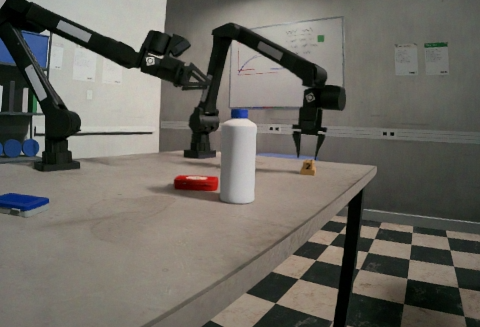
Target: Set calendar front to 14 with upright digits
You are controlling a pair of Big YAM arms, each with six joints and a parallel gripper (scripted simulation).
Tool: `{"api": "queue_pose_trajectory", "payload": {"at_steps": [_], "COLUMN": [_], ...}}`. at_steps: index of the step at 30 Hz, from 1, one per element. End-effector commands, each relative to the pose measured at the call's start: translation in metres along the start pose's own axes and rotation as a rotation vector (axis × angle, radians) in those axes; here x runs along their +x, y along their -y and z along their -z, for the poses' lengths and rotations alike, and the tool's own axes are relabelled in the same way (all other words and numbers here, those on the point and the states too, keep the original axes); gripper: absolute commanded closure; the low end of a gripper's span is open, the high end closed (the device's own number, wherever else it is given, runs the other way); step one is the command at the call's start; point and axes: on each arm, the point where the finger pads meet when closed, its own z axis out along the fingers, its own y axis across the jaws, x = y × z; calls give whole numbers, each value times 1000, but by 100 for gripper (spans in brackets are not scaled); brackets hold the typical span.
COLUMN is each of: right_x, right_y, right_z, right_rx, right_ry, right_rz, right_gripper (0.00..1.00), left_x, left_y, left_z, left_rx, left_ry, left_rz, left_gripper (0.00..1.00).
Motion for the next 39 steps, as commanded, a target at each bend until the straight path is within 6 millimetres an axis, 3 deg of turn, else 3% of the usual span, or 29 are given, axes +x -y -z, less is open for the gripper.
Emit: {"api": "queue_pose_trajectory", "payload": {"at_steps": [1,2,3,12,13,14,16,20,22,28,33,39], "right_x": [-10,-10,-10,-10,-10,-10,-10,-10,-10,-10,-10,-10], "right_y": [3,3,3,3,3,3,3,3,3,3,3,3], "right_z": [0,0,0,0,0,0,0,0,0,0,0,0], "right_rx": [7,7,7,7,7,7,7,7,7,7,7,7], "right_ry": [24,24,24,24,24,24,24,24,24,24,24,24], "right_rz": [7,7,7,7,7,7,7,7,7,7,7,7], "right_gripper": [0,0,0,0,0,0,0,0,0,0,0,0], "left_x": [-17,-13,-16,-11,-11,-10,-10,-10,-9,-11,-10,-11], "left_y": [-9,-2,-8,-11,-11,-23,-25,-28,-18,-18,-18,-19], "left_z": [27,20,26,27,15,22,19,2,-9,-8,-23,-12], "left_rx": [-98,-86,-104,-104,-85,-106,-106,-87,-66,-78,-66,-84], "left_ry": [21,6,13,16,7,17,16,7,-3,3,-3,6], "left_rz": [-45,-46,-35,-24,-24,-24,-24,-24,-29,-32,-32,-32], "left_gripper": [47,47,47,47,47,47,47,47,47,47,47,47]}}
